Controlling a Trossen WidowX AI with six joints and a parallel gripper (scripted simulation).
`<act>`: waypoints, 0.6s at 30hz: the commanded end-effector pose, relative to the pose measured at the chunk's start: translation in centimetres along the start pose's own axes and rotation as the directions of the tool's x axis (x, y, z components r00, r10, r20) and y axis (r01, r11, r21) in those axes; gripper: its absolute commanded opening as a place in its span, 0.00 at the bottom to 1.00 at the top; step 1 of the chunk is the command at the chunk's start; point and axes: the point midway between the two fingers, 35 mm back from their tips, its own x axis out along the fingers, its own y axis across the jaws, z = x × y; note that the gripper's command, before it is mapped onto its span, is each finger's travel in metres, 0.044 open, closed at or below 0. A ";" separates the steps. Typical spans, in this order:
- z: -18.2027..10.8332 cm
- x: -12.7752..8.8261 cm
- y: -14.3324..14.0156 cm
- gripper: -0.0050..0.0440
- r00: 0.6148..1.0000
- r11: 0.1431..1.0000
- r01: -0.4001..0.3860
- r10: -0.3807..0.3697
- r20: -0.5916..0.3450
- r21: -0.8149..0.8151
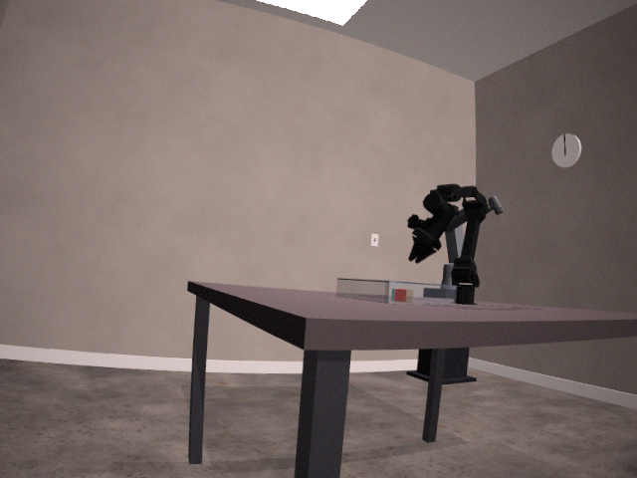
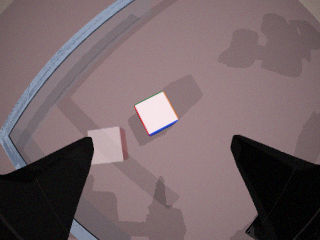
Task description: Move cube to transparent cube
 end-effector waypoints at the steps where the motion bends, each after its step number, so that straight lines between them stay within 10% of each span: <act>1: 0.2 -0.2 0.2 1.00 1.000 1.000 -0.011 0.011 0.004 0.007; 15: 0.2 -0.2 0.2 1.00 1.000 1.000 -0.011 0.011 0.004 0.007; 18: 0.3 0.3 0.2 0.85 0.999 0.999 0.004 -0.005 -0.037 -0.037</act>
